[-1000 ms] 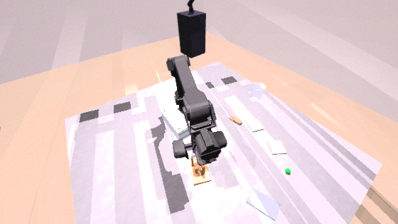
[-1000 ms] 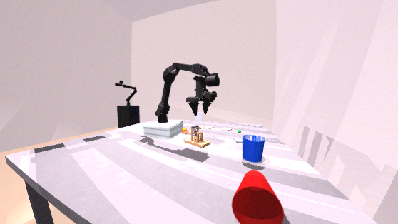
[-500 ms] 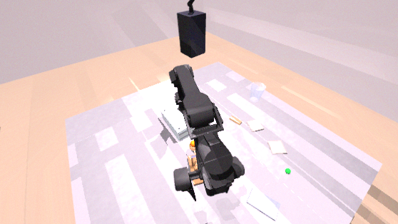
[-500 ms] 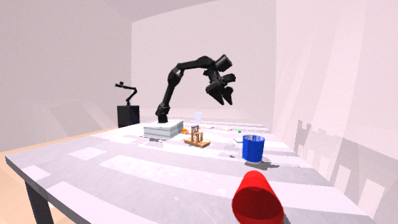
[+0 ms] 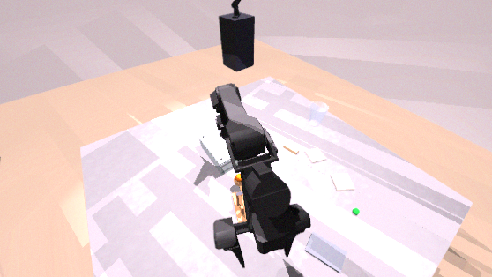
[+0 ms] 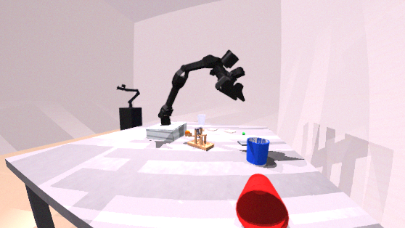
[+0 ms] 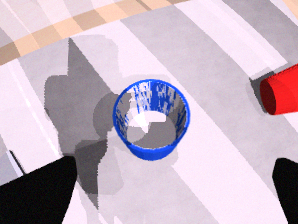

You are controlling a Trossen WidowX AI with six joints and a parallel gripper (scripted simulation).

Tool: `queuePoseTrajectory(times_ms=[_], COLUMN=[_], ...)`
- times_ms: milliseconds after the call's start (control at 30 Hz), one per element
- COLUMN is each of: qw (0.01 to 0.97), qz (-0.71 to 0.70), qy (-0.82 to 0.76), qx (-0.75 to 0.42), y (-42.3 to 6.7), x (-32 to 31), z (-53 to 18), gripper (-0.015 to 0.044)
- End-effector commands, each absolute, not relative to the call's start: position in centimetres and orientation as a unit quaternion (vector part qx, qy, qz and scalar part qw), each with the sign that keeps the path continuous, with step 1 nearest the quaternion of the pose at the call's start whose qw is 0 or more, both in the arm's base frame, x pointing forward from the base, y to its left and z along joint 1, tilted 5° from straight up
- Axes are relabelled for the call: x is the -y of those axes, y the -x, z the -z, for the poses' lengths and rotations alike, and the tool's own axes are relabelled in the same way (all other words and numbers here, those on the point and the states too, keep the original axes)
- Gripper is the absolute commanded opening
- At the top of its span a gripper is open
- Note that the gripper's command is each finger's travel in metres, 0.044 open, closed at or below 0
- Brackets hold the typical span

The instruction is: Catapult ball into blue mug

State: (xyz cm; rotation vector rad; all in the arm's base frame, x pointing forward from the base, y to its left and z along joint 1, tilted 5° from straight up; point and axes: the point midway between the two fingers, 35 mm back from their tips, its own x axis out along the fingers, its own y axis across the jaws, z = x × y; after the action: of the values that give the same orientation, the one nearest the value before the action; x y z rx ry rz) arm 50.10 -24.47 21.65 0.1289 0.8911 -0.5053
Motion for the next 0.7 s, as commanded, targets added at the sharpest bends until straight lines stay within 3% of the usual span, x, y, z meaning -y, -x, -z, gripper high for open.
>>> queuePoseTrajectory(times_ms=[0, 233, 667], qw=[0.871, 0.871, 0.871], qz=[0.243, 0.243, 0.243], qy=[-0.059, -0.059, -0.059], qx=[-0.423, -0.423, -0.423], y=[-50.19, -50.19, -50.19], x=[24.59, 24.59, 24.59], z=[-21.80, -21.80, -21.80], gripper=[0.0440, 0.0440, 0.0099])
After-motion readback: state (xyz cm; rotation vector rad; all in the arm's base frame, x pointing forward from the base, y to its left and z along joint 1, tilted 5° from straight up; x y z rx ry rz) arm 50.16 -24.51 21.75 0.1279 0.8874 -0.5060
